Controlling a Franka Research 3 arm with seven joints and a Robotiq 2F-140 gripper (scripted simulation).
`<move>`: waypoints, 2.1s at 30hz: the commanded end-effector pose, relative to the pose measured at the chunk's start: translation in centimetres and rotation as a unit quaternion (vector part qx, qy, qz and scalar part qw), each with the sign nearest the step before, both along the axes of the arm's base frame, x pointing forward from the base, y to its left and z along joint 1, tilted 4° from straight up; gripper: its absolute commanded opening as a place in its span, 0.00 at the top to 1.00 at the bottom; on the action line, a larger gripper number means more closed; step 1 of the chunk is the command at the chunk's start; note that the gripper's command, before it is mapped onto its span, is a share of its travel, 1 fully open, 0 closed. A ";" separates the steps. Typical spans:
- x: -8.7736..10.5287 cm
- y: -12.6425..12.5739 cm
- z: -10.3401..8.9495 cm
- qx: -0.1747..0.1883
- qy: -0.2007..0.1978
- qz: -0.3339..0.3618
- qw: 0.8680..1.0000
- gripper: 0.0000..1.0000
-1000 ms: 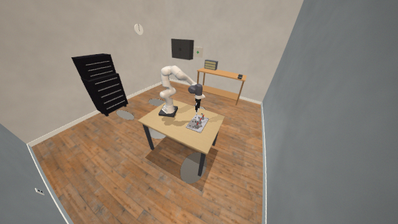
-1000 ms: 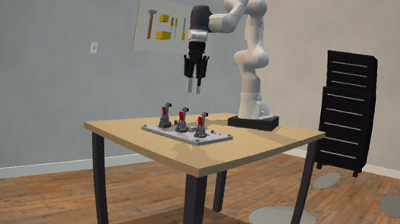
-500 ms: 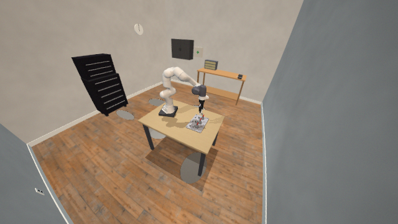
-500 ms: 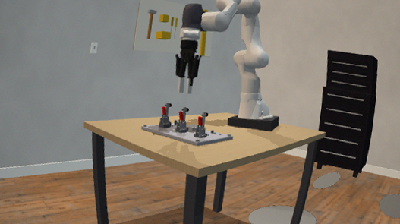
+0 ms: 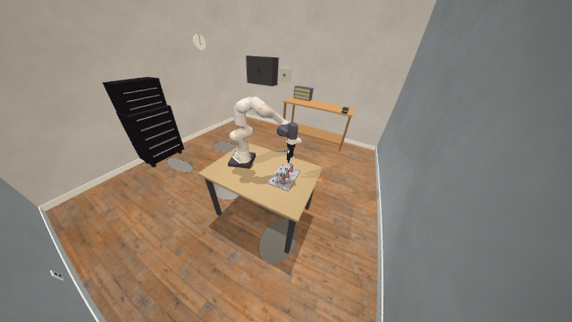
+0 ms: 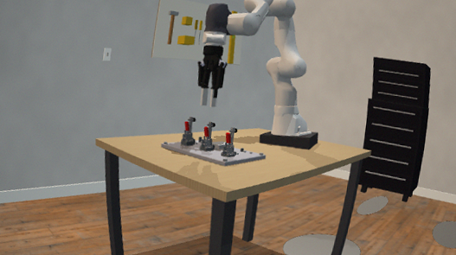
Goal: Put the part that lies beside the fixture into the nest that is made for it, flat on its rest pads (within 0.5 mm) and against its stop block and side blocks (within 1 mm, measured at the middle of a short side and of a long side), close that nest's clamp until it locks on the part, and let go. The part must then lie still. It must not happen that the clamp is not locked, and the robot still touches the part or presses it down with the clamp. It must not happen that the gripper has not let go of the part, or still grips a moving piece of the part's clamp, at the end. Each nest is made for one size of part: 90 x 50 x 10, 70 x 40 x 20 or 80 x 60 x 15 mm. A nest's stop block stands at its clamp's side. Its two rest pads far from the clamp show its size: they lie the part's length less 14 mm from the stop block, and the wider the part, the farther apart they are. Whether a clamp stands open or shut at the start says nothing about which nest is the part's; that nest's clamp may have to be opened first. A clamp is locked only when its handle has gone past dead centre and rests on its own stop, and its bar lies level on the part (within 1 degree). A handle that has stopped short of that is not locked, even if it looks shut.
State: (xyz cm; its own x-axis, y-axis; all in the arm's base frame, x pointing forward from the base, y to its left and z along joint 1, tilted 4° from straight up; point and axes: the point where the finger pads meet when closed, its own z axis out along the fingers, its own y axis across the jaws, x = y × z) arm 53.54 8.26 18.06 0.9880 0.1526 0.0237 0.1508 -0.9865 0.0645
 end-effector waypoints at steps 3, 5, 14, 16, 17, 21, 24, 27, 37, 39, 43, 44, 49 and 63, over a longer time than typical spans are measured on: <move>0.0 0.1 -0.2 -0.001 0.001 -0.002 1.000 0.72; 0.0 0.1 -0.4 -0.001 0.001 -0.002 1.000 0.72; 0.1 0.0 -2.6 -0.001 0.001 -0.002 1.000 0.72; 0.1 -0.1 -3.3 -0.001 0.001 -0.002 1.000 0.72; 0.1 -0.1 -3.3 -0.001 0.001 -0.002 1.000 0.72; 0.1 -0.1 -4.2 -0.001 0.001 -0.002 1.000 0.72; 0.2 -0.2 -5.2 -0.001 0.001 -0.002 1.000 0.72; 0.2 -0.2 -6.0 -0.001 0.001 -0.002 1.000 0.72; 0.2 -0.3 -7.5 -0.001 0.001 -0.002 1.000 0.72; 0.2 -0.3 -7.6 -0.001 0.001 -0.002 1.000 0.72; 0.2 -0.3 -7.7 -0.001 0.001 -0.002 1.000 0.72; 0.2 -0.3 -7.7 -0.001 0.001 -0.002 1.000 0.72; 0.2 -0.3 -7.7 -0.001 0.001 -0.002 1.000 0.72; 0.2 -0.3 -7.7 -0.001 0.001 -0.002 1.000 0.72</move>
State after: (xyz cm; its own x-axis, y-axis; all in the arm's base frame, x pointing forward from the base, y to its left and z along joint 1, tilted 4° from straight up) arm 53.84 8.01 10.49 0.9881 0.1520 0.0233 0.1502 -0.9865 0.0655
